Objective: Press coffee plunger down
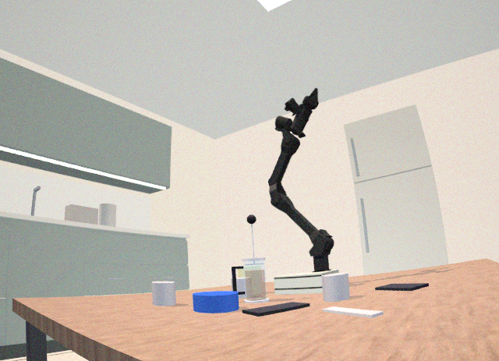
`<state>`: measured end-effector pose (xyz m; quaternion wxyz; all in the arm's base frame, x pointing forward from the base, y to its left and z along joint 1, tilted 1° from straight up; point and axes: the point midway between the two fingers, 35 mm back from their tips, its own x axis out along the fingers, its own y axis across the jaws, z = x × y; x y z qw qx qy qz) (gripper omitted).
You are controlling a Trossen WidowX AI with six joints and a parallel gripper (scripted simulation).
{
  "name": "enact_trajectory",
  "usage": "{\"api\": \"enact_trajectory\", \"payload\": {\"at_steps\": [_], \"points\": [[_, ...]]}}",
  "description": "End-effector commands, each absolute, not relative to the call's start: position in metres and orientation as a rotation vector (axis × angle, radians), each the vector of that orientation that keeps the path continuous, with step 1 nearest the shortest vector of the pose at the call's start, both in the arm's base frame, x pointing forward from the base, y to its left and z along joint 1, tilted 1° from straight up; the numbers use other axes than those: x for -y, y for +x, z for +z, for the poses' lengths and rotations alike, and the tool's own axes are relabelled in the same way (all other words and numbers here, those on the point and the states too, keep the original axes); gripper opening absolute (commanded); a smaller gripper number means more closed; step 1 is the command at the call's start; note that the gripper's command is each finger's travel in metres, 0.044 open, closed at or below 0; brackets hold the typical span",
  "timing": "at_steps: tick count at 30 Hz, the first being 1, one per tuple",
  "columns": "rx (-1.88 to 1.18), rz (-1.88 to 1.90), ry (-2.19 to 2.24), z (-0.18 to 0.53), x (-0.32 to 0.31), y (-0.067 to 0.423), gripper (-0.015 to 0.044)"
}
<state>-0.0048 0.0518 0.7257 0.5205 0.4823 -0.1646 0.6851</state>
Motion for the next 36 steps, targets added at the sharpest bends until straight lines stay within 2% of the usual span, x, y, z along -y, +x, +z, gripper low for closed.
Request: {"api": "enact_trajectory", "payload": {"at_steps": [1, 11, 22, 29, 36], "points": [[0.375, 1.414, 0.957, 0.694, -0.099, 0.027, 0.0440], [0.270, 0.866, 0.586, 0.606, -0.133, 0.135, 0.0440], [0.029, 0.274, 0.284, 0.484, -0.065, 0.241, 0.0440], [-0.181, -0.072, 0.161, 0.401, 0.014, 0.264, 0.0440], [-0.425, -0.385, 0.110, 0.320, 0.094, 0.246, 0.0440]]}}
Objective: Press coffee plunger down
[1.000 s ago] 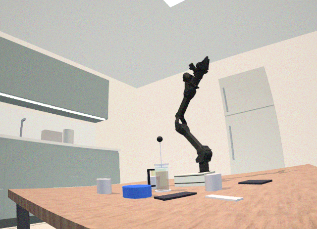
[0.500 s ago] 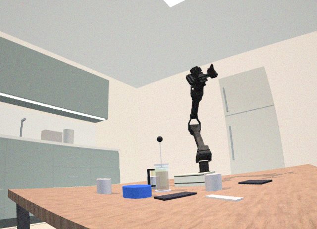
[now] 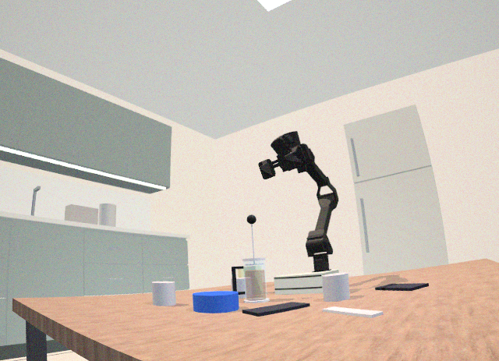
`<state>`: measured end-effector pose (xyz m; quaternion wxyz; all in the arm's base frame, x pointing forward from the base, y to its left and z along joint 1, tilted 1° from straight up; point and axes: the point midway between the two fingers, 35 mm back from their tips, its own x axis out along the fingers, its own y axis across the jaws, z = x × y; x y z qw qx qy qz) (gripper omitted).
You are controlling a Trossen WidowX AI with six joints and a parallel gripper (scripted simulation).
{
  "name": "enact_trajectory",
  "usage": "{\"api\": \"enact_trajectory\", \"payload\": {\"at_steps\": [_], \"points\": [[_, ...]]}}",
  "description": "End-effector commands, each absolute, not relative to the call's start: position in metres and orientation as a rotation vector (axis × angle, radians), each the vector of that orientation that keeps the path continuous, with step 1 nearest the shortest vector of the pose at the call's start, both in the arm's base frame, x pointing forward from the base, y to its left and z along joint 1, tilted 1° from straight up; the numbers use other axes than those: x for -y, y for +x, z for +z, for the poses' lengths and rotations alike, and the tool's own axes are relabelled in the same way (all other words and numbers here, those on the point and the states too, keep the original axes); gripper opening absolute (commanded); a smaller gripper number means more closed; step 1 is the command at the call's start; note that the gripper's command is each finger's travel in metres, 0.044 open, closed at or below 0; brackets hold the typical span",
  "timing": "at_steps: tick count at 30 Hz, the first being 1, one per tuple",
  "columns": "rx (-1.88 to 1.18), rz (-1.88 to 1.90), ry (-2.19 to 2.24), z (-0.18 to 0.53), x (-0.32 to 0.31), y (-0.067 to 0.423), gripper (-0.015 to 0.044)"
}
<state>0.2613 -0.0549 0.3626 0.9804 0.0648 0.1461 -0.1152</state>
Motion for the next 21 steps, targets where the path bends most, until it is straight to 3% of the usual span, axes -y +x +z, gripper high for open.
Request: {"api": "enact_trajectory", "payload": {"at_steps": [1, 15, 21], "points": [[-0.463, -0.426, 0.108, 0.308, 0.105, 0.240, 0.0440], [-0.516, -0.514, 0.117, 0.233, 0.124, 0.226, 0.0440], [-0.516, -0.512, 0.116, 0.233, 0.124, 0.226, 0.0440]]}}
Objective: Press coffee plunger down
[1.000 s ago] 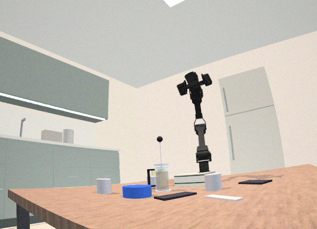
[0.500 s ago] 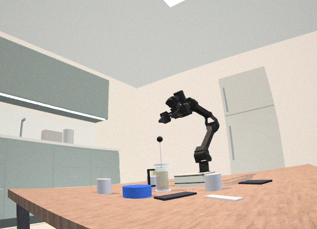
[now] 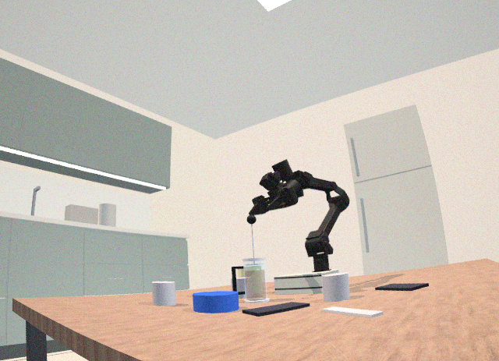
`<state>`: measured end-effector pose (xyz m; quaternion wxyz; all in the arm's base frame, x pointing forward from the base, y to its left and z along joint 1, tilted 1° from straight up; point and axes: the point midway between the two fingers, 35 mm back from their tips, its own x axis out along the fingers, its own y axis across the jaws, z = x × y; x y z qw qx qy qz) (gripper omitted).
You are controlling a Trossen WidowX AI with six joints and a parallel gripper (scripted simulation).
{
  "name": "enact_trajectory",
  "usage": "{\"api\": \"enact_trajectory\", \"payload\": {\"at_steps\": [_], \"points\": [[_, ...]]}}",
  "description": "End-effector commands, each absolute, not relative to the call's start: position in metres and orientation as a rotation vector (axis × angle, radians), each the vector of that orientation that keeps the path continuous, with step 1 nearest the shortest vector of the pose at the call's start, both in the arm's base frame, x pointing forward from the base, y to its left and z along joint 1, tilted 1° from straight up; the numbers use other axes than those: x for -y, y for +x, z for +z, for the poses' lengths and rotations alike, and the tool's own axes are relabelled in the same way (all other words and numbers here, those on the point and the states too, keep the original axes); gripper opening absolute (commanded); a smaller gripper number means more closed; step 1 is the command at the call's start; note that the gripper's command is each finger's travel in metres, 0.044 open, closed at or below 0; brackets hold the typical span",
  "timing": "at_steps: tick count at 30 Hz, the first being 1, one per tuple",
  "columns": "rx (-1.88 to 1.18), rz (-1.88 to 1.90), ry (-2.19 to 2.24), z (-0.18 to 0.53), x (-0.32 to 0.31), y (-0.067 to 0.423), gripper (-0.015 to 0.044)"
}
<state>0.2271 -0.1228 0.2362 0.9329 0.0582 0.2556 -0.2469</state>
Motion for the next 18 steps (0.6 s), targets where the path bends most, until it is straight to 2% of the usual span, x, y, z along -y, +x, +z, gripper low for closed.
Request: {"api": "enact_trajectory", "payload": {"at_steps": [1, 18], "points": [[-0.516, -0.512, 0.116, 0.232, 0.124, 0.227, 0.0440], [-0.514, -0.511, 0.116, 0.220, 0.135, 0.246, 0.0440]]}}
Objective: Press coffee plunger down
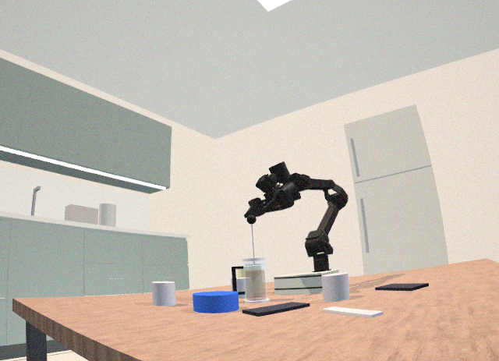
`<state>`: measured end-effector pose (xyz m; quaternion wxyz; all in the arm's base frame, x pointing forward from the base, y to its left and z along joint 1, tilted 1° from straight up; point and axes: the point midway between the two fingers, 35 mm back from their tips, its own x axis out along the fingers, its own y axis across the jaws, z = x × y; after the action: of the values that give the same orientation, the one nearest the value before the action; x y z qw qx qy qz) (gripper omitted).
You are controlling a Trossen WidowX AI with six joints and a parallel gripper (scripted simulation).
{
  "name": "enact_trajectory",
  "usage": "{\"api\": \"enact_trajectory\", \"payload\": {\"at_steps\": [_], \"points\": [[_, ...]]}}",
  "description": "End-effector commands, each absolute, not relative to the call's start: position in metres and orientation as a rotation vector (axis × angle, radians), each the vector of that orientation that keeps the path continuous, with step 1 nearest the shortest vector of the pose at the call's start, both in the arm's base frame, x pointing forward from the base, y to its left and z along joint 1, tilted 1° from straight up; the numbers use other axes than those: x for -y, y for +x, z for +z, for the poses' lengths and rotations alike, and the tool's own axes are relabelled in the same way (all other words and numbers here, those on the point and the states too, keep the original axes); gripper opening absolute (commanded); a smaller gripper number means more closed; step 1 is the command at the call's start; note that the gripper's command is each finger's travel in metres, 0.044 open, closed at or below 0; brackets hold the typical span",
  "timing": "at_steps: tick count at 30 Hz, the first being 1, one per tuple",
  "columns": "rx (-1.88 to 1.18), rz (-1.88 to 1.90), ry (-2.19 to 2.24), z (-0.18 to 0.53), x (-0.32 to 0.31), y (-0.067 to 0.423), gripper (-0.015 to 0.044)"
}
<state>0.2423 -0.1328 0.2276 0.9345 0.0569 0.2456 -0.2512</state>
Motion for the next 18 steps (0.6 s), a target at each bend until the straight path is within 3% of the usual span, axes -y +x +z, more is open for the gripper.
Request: {"api": "enact_trajectory", "payload": {"at_steps": [1, 10, 18], "points": [[-0.514, -0.511, 0.116, 0.2191, 0.1356, 0.2474, 0.0440], [-0.513, -0.511, 0.115, 0.2126, 0.1403, 0.2556, 0.0440], [-0.513, -0.511, 0.115, 0.2126, 0.1403, 0.2556, 0.0230]]}}
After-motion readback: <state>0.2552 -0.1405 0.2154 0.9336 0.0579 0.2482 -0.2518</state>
